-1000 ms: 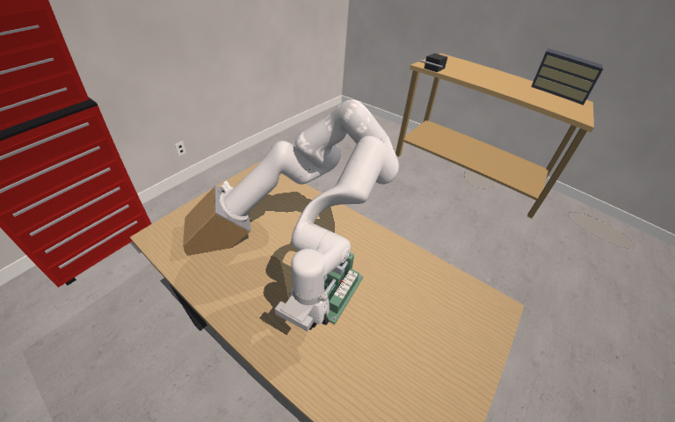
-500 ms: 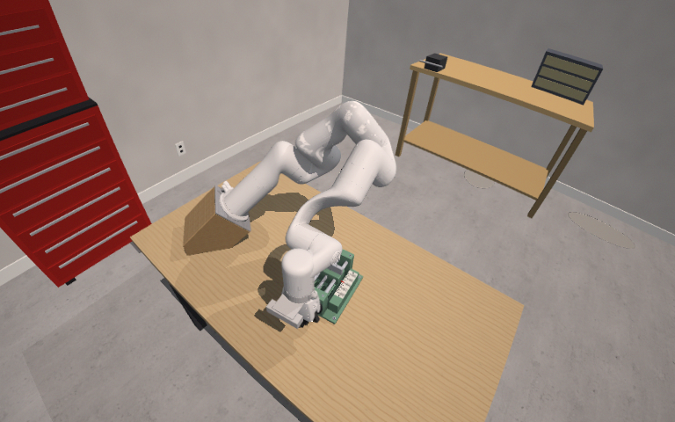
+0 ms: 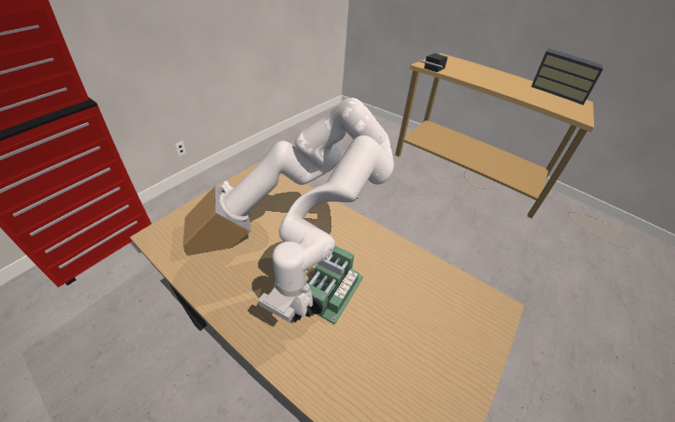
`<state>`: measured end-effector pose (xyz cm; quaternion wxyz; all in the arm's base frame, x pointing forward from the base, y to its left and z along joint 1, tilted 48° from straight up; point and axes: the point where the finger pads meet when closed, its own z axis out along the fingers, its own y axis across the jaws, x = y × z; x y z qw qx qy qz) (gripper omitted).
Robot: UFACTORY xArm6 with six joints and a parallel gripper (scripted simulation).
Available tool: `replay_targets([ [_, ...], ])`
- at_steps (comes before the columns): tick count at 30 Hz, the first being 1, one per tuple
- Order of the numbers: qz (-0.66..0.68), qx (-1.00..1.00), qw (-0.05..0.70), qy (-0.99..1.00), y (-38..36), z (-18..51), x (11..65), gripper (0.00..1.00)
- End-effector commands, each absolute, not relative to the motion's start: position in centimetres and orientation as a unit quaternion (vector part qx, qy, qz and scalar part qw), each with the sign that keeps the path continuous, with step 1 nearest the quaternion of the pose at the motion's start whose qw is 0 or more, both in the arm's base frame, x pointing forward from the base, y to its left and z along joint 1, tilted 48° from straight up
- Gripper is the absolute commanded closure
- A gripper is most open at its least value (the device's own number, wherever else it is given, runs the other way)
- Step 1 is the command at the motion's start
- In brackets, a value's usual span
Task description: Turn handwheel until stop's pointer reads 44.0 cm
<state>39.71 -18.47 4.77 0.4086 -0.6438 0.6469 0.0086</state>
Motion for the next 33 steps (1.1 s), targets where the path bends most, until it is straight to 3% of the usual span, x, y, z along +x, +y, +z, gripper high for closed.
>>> replay_targets([
  [1, 0.007, -0.644, 0.408, 0.647, -18.9, 5.0, 38.8, 0.94],
  [33, 0.007, -0.644, 0.408, 0.647, -20.3, 6.7, 37.1, 0.94],
])
